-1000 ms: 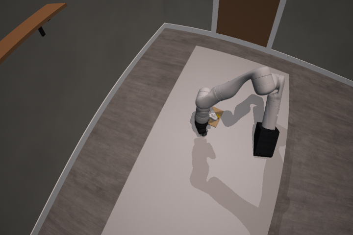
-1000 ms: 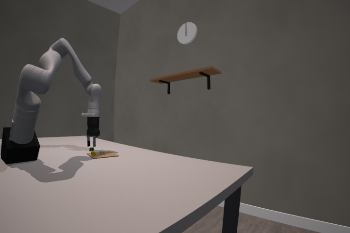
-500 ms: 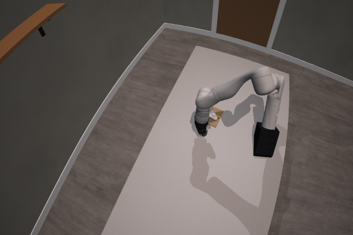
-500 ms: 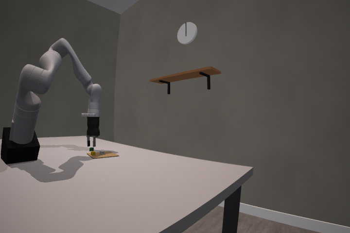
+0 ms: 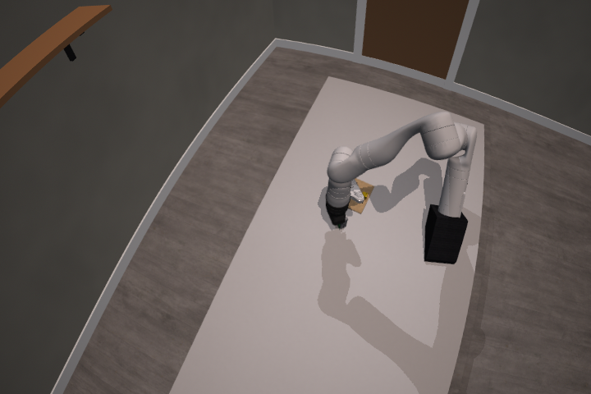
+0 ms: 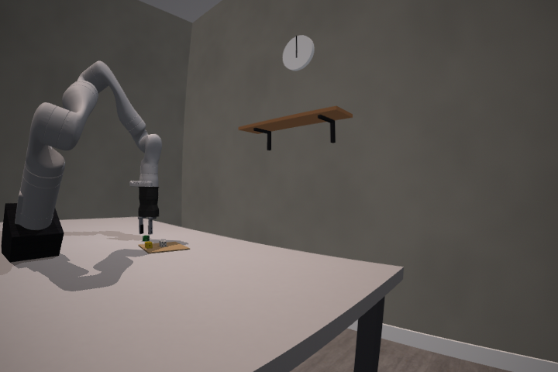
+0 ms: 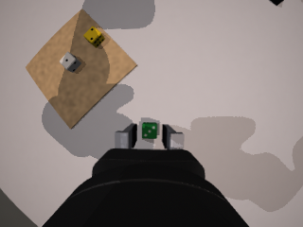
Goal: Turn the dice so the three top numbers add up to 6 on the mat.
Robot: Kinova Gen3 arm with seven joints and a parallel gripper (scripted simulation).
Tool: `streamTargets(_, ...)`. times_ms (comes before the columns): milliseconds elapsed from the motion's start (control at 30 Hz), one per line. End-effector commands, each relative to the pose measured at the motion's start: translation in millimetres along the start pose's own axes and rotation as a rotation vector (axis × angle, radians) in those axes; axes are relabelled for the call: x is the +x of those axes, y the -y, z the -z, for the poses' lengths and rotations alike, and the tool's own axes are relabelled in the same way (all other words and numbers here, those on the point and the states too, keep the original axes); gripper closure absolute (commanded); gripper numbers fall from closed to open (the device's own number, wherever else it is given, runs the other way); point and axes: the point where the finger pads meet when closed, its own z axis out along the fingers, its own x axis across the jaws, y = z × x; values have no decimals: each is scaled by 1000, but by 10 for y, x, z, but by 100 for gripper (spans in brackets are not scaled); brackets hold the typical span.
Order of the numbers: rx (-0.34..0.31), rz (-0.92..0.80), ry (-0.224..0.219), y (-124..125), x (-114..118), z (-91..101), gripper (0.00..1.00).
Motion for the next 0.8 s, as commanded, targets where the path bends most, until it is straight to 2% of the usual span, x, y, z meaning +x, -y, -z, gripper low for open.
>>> streamTargets(0,-1,0,0,-5,0,-4,30)
streamTargets(767,-1,0,0,-5,0,-247,30)
